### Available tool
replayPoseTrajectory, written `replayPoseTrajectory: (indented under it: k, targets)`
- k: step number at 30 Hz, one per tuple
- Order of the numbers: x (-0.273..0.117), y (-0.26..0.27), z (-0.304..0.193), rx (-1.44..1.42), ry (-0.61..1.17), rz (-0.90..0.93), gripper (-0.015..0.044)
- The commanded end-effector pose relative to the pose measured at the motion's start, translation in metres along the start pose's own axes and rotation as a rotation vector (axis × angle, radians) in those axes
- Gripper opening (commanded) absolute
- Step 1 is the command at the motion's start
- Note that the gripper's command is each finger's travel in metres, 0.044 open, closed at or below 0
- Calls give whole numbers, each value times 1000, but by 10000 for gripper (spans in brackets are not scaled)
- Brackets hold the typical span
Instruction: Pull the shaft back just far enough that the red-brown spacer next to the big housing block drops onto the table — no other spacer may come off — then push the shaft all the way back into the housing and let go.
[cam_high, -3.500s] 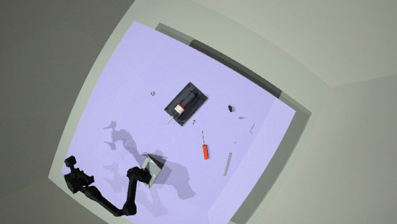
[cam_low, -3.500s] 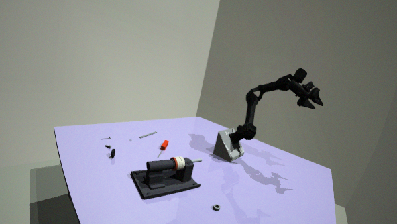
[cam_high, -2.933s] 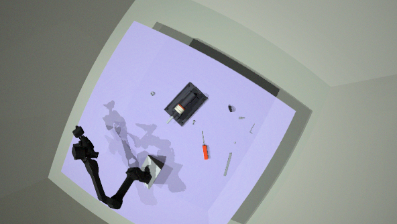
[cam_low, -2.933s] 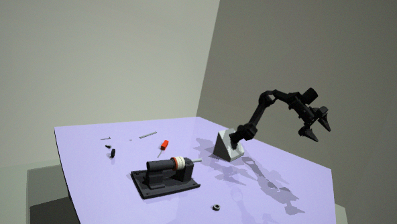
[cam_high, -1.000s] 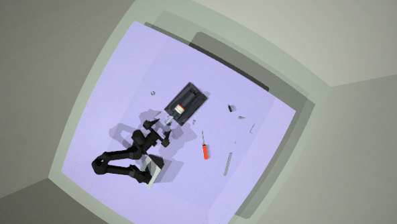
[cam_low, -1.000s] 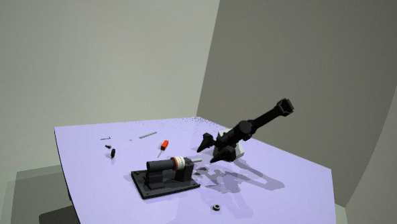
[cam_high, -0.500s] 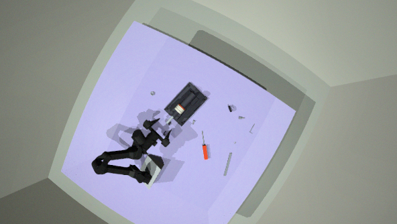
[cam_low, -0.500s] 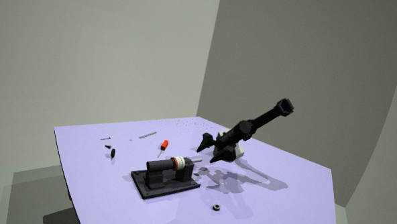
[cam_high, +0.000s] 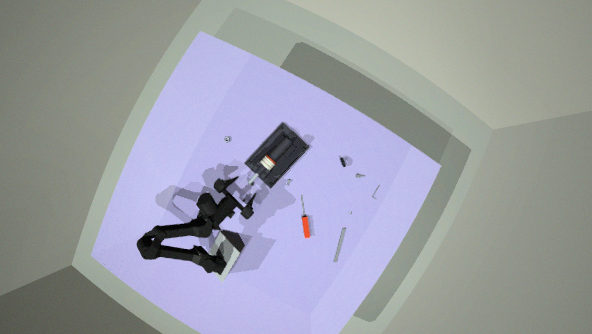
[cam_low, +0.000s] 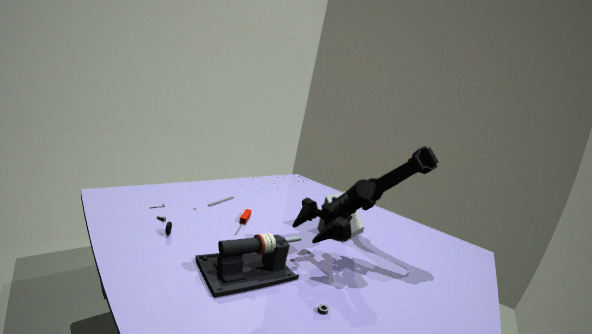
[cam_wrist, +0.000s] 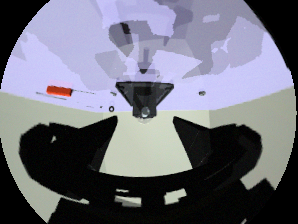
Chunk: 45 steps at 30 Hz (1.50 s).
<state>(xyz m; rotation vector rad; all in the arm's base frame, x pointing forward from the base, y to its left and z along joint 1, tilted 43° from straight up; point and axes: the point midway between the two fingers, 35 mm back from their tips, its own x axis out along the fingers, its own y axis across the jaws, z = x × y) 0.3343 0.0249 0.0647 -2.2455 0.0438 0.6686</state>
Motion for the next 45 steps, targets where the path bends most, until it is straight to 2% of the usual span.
replayPoseTrajectory:
  k: [1,16,45]
  targets:
    - [0,0,0,-4,0,1,440]
    - [3,0,0,-4,0,1,440]
    - [43,0,0,-4,1,0,440]
